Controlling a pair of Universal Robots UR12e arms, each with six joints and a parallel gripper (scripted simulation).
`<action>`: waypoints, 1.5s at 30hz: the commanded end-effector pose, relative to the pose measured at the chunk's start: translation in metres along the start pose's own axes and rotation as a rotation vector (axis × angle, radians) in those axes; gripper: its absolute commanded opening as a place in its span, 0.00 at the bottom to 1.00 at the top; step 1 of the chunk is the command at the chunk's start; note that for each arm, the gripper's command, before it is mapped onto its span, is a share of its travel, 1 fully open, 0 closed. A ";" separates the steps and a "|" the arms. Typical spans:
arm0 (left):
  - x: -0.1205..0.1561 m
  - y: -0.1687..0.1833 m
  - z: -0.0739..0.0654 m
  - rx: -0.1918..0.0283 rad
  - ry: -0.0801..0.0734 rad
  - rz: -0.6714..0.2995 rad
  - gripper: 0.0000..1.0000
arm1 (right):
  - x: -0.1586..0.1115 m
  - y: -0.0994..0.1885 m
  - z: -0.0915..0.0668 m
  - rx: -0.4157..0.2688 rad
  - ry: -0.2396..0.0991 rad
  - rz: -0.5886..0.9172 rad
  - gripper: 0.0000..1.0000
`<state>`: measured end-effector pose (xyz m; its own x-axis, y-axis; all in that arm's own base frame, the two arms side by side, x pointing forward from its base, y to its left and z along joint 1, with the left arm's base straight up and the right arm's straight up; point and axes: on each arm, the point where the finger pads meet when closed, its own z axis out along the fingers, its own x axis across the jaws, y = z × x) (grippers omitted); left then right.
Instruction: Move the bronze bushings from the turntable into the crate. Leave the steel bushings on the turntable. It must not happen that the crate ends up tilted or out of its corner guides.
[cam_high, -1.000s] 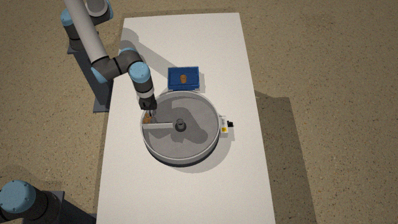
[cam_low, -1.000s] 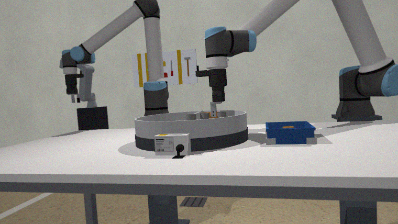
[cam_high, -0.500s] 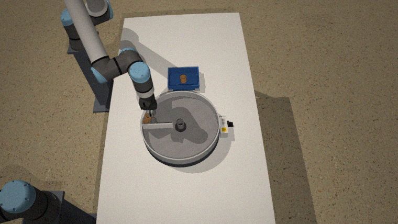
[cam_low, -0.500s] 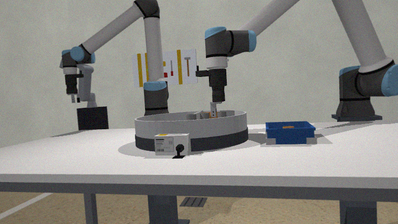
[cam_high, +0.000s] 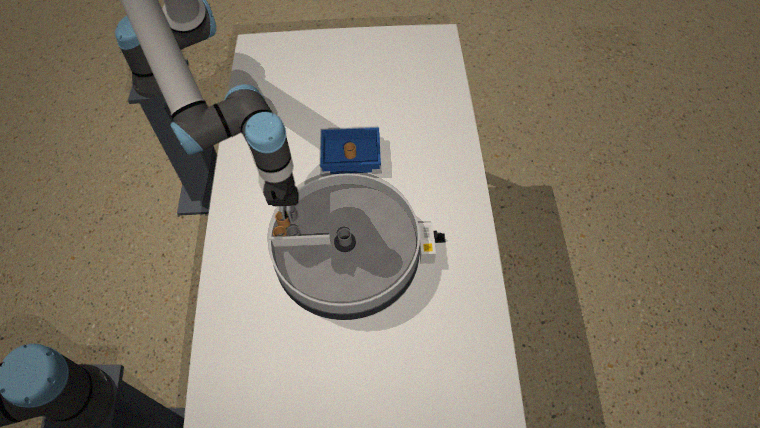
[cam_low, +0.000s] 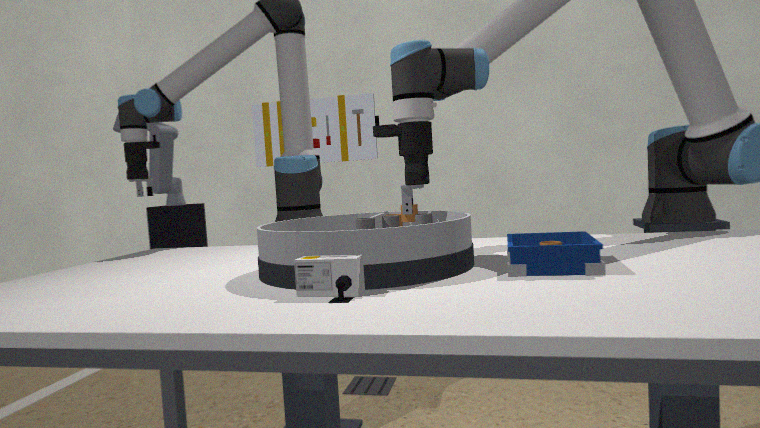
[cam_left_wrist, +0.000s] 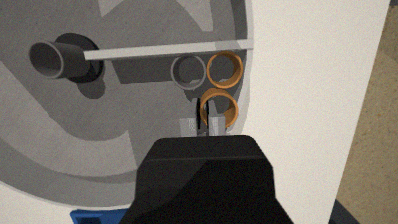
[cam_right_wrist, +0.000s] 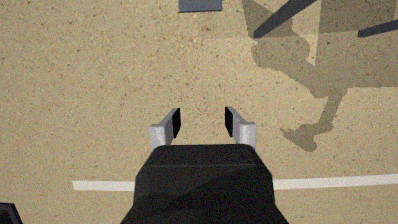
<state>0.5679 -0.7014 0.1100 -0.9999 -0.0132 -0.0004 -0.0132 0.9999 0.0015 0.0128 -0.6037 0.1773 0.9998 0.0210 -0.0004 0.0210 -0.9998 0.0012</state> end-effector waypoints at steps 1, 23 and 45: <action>-0.001 -0.002 -0.029 0.007 -0.002 0.001 0.00 | 0.001 0.000 0.000 0.001 0.000 -0.001 1.00; 0.000 -0.001 -0.056 0.004 0.000 0.001 0.00 | 0.001 0.000 0.000 0.001 0.000 -0.001 1.00; 0.000 -0.001 -0.056 0.004 0.000 0.001 0.00 | 0.001 0.000 0.000 0.001 0.000 -0.001 1.00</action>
<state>0.5676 -0.7009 0.1642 -0.9999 -0.0132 -0.0004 -0.0132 0.9999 0.0008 0.0128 -0.6037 0.1773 0.9998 0.0210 -0.0004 0.0210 -0.9998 0.0012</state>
